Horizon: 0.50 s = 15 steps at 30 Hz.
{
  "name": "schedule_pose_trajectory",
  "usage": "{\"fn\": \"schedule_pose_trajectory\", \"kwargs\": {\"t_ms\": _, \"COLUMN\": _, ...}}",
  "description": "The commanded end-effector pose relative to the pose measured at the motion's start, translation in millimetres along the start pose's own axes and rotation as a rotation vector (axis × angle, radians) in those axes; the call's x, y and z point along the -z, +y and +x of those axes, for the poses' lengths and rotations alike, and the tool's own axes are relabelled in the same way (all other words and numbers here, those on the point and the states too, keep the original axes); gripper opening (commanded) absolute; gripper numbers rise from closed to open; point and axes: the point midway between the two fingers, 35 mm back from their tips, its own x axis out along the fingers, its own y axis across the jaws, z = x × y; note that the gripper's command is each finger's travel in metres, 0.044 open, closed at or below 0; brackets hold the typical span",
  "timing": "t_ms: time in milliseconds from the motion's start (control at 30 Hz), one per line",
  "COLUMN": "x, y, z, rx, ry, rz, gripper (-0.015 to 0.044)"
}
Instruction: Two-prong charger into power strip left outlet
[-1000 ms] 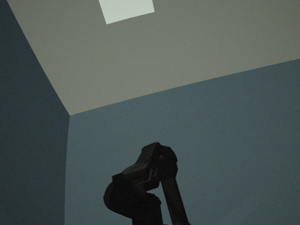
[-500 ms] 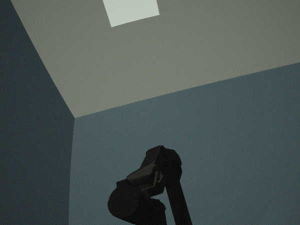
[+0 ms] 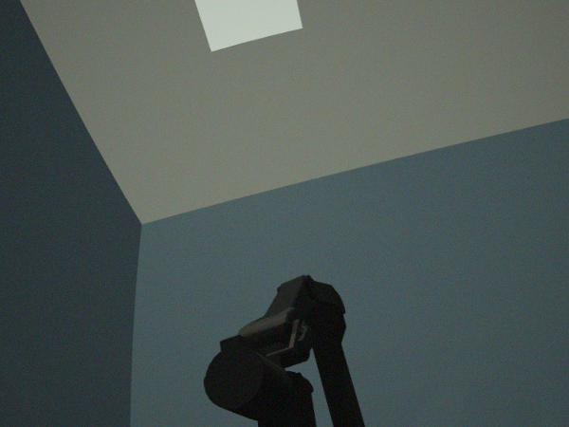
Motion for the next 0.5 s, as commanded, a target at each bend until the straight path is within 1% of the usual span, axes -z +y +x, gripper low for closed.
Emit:
{"fn": "schedule_pose_trajectory", "kwargs": {"t_ms": 0, "x": -0.2, "y": -2.4, "z": -20.1, "rx": 0.011, "ry": -0.010, "rz": -0.001, "gripper": 0.0000}}
{"fn": "schedule_pose_trajectory", "kwargs": {"t_ms": 200, "x": 3.3, "y": -0.5, "z": -46.9, "rx": 0.010, "ry": -0.012, "rz": -0.003, "gripper": 0.0000}}
{"fn": "schedule_pose_trajectory", "kwargs": {"t_ms": 467, "x": -0.4, "y": 1.6, "z": -46.4, "rx": 0.009, "ry": -0.014, "rz": 0.018, "gripper": 0.0000}}
